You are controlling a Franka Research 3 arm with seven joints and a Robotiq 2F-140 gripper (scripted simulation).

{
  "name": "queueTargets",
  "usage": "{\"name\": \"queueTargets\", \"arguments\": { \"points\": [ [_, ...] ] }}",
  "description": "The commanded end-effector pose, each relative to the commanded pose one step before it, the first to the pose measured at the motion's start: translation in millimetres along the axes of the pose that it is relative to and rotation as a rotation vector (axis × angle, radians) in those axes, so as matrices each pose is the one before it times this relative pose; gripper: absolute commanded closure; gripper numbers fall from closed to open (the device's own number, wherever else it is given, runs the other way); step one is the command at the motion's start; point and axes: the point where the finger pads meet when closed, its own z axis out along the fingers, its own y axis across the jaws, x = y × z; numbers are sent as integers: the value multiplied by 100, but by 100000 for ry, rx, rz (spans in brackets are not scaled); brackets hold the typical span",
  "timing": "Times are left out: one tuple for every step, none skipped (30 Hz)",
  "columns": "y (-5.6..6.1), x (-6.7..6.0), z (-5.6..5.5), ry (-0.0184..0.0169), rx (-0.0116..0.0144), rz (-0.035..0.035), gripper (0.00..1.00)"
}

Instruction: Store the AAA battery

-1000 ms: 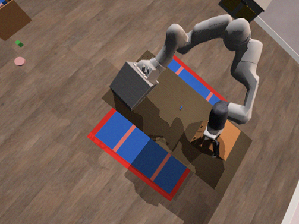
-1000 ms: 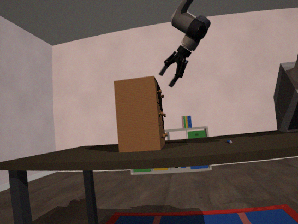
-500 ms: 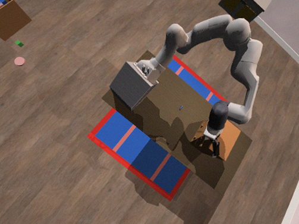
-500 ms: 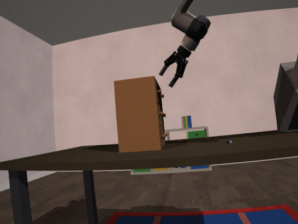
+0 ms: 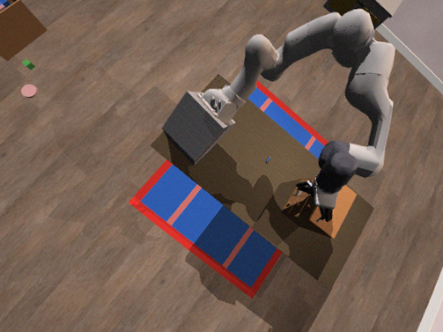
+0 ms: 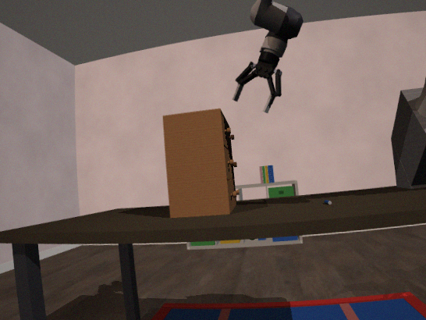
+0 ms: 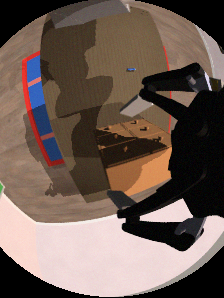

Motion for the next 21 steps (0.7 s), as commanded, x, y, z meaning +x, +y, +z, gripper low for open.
{"name": "queueTargets", "arguments": {
  "points": [
    [2420,-1290,-42,-4401,-13216,-15376,0],
    [2926,233,-1501,259,-7847,-6287,0],
    [0,0,0,-563,-2821,-2906,0],
    [0,0,0,-51,-219,-231,0],
    [3094,169,-1331,274,-6673,-4054,0],
    [0,0,0,-570,-2979,-2820,0],
    [0,0,0,-80,-347,-335,0],
    [2858,61,-1043,-48,-6498,-3446,0],
    [0,0,0,-434,-1963,-1719,0],
    [0,0,0,0,0,0,0],
    [2256,-24,-706,-496,-6282,-3321,0],
    [0,0,0,0,0,0,0],
    [1436,-51,-394,-364,-3846,-1835,0],
    [0,0,0,0,0,0,0],
    [630,-32,-157,-171,-1652,-743,0],
    [103,-6,-24,-28,-267,-118,0],
    [0,0,0,0,0,0,0],
    [0,0,0,0,0,0,0],
    [0,0,0,0,0,0,0],
    [0,0,0,0,0,0,0],
    [0,0,0,0,0,0,0]
  ]
}}
